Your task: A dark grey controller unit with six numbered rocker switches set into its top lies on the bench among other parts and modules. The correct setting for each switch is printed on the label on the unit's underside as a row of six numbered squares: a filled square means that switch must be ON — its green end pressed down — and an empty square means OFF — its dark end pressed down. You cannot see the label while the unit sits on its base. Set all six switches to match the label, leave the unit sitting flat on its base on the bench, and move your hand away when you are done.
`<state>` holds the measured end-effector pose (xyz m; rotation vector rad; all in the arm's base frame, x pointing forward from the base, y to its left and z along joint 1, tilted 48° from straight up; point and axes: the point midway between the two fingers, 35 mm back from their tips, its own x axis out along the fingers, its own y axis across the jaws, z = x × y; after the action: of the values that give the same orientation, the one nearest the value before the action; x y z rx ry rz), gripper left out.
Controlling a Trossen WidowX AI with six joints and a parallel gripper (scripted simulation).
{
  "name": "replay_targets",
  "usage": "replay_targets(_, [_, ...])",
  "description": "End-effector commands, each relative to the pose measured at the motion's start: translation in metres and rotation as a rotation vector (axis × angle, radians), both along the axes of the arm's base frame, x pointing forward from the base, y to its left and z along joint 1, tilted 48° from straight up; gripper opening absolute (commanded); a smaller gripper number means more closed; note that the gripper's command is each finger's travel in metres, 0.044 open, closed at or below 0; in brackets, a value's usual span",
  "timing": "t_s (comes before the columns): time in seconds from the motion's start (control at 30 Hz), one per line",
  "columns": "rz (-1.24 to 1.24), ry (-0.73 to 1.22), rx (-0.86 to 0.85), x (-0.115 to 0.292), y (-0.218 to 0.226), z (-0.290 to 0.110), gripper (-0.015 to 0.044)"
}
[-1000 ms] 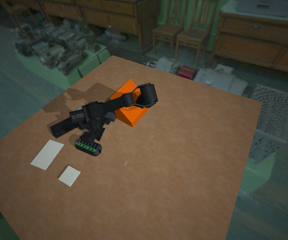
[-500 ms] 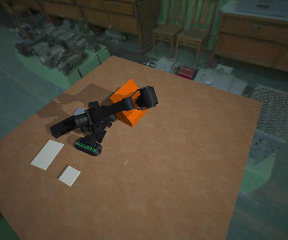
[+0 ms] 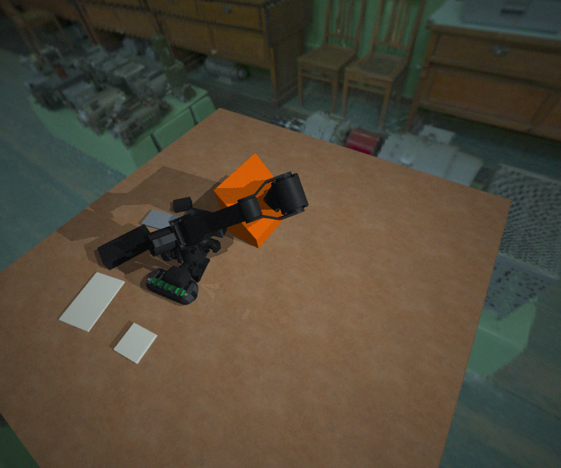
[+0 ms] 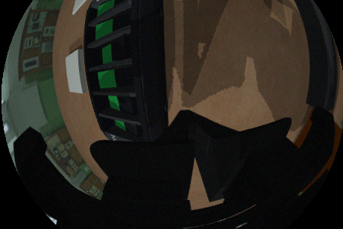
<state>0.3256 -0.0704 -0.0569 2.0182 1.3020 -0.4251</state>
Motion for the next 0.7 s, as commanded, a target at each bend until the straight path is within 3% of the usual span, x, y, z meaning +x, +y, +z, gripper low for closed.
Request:
replay_targets(0.0, [-0.001,0.015,0.005,-0.0019,0.0032,-0.0030,0.0000])
replay_targets(0.67, [-0.001,0.015,0.005,0.0059,0.0027,-0.0016,0.0000])
